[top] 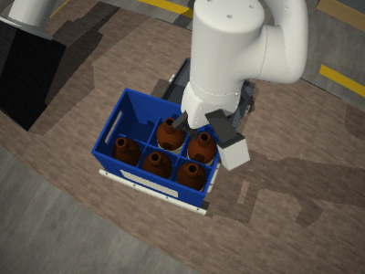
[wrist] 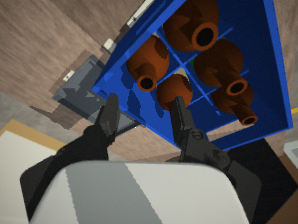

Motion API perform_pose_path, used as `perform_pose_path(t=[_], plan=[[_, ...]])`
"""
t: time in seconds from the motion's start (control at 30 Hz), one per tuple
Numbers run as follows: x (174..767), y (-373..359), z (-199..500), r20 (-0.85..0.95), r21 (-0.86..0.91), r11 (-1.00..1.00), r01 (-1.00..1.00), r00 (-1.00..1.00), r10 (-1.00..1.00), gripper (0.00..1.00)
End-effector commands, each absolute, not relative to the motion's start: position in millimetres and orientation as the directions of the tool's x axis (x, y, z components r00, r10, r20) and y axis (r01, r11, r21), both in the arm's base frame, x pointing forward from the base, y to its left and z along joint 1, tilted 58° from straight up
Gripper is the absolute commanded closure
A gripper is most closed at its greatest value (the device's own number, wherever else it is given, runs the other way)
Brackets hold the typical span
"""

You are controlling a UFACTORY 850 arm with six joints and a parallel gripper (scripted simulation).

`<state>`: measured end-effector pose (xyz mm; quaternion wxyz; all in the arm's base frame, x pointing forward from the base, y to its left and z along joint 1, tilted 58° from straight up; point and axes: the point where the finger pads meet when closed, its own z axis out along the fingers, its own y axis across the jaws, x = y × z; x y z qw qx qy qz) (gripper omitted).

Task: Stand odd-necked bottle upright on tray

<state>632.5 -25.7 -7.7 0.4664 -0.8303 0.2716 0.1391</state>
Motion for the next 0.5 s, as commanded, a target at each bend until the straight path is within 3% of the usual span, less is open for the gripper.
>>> perform_pose_path(t=[0.0,0.43,0.47], plan=[[632.7,-36.7,-0.8,-0.483,-0.699,-0.417,-0.580,0.814,-0.322,0.35],[632.5,-44.0,3.7,-0.483,-0.699,-0.417,-0.580,0.814,-0.322,0.35],[632.5,-44.0,3.7,-0.483,-0.699,-0.417,-0.580,0.814,-0.322,1.00]])
